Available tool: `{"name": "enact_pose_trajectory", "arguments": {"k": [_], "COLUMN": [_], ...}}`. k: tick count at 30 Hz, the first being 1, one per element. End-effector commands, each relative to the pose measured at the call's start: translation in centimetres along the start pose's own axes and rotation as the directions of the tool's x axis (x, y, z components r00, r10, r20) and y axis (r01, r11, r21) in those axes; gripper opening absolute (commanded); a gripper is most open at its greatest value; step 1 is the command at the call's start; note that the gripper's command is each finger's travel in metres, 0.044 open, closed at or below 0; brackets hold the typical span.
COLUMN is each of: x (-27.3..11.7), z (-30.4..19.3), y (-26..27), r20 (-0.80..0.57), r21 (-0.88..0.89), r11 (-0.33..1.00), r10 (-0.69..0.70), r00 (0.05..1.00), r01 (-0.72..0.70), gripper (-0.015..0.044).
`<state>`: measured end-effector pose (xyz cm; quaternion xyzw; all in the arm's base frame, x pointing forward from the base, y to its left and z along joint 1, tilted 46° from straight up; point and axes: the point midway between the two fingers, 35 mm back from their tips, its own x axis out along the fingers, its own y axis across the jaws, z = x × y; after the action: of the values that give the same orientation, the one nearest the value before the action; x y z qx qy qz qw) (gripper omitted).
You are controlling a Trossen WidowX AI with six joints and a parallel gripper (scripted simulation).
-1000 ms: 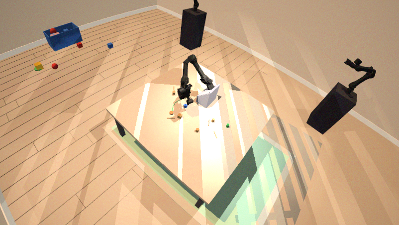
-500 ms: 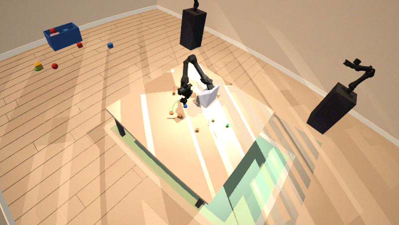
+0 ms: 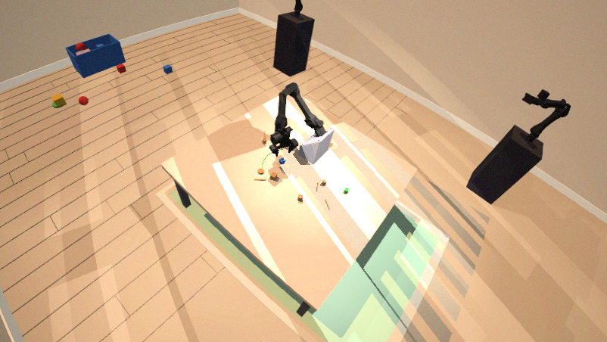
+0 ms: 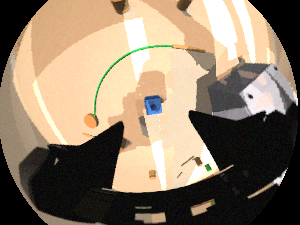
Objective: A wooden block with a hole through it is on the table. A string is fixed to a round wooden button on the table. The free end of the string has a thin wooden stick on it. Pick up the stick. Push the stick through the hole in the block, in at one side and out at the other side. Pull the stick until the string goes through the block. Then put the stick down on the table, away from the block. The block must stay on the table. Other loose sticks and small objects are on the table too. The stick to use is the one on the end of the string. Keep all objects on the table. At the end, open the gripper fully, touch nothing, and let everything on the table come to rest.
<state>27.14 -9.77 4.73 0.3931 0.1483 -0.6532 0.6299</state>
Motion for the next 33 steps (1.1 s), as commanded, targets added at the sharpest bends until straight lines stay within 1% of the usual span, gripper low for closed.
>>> {"name": "enact_pose_trajectory", "arguments": {"k": [1, 7, 8, 18, 33], "x": [0.0, 0.0, 0.0, 0.2, 2.6], "z": [0.0, 0.0, 0.0, 0.0, -0.1], "y": [0.0, 0.0, 0.0, 0.0, 0.1], "r20": [0.005, 0.005, 0.005, 0.005, 0.004], "r21": [0.020, 0.020, 0.020, 0.020, 0.020], "r11": [1.000, 1.000, 1.000, 1.000, 1.000], "r10": [-0.003, -0.003, -0.003, -0.003, -0.004], "r00": [1.000, 1.000, 1.000, 1.000, 1.000], "r01": [0.002, 0.002, 0.002, 0.003, 0.004], "gripper": [0.0414, 0.0256, 0.0239, 0.0239, 0.0239]}}
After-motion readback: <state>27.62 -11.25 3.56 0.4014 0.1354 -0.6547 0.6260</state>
